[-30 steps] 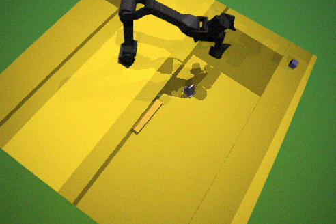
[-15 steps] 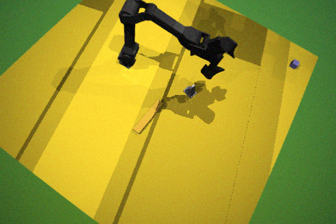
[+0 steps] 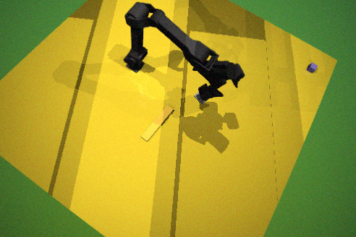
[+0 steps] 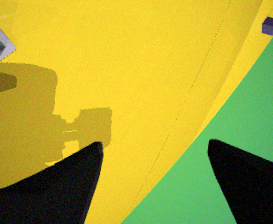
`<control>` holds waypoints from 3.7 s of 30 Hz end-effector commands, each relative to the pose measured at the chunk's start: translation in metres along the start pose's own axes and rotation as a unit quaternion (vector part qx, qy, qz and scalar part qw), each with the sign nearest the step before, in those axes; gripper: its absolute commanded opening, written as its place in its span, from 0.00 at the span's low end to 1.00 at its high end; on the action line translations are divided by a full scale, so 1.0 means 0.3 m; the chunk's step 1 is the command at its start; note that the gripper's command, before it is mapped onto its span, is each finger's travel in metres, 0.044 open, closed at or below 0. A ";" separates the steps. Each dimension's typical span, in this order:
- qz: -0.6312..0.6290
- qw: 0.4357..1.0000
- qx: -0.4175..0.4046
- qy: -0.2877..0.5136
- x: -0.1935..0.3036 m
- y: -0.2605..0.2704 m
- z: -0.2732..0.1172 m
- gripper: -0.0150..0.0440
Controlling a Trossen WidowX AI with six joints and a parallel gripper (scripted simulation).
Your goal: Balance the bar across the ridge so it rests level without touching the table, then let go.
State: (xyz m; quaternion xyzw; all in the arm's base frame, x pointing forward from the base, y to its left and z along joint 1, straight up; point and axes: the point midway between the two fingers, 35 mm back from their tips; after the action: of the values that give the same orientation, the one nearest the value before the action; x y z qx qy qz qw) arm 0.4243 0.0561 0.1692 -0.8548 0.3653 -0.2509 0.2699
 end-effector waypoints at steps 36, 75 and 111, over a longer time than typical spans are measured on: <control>0.335 0.892 -0.297 0.064 0.313 0.742 -0.343 0.79; 0.419 0.832 -0.358 0.058 0.253 1.034 -0.340 0.79; 0.417 0.834 -0.357 0.055 0.244 1.054 -0.314 0.33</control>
State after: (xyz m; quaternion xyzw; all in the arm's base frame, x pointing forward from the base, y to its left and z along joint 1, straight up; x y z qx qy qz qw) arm 0.2549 -0.2114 0.0492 -0.6432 0.7656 -0.0131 0.0041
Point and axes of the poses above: the point midway between the two fingers, 35 mm back from their tips, its own z axis out along the fingers, its own y axis across the jaws, x = y × z, and after that the axes turned 6 degrees about z, right-handed
